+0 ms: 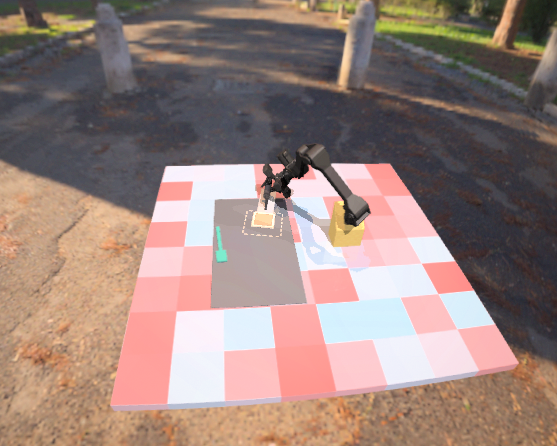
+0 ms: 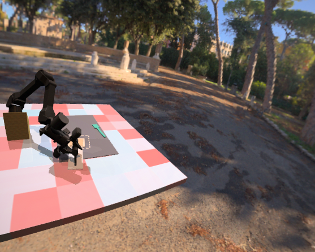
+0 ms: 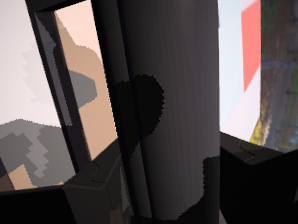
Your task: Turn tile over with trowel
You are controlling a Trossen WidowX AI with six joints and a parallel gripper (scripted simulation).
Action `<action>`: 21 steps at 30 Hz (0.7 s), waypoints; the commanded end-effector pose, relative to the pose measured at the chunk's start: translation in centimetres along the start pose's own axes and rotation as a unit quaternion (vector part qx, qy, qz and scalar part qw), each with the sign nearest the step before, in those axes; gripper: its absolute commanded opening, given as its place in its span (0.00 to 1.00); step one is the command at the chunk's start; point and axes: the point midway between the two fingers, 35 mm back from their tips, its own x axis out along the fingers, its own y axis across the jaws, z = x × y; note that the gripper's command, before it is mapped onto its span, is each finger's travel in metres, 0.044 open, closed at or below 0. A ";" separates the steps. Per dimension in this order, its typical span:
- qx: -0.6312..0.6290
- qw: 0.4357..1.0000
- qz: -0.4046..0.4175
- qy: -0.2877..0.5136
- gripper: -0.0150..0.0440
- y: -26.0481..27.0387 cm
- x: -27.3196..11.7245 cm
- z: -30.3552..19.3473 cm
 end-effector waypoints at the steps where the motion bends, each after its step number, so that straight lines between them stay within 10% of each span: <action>1: -0.005 1.000 -0.004 0.001 0.25 -1.1 -0.6 -0.7; 21: -0.008 1.000 0.003 0.004 0.25 -4.0 -2.5 -2.3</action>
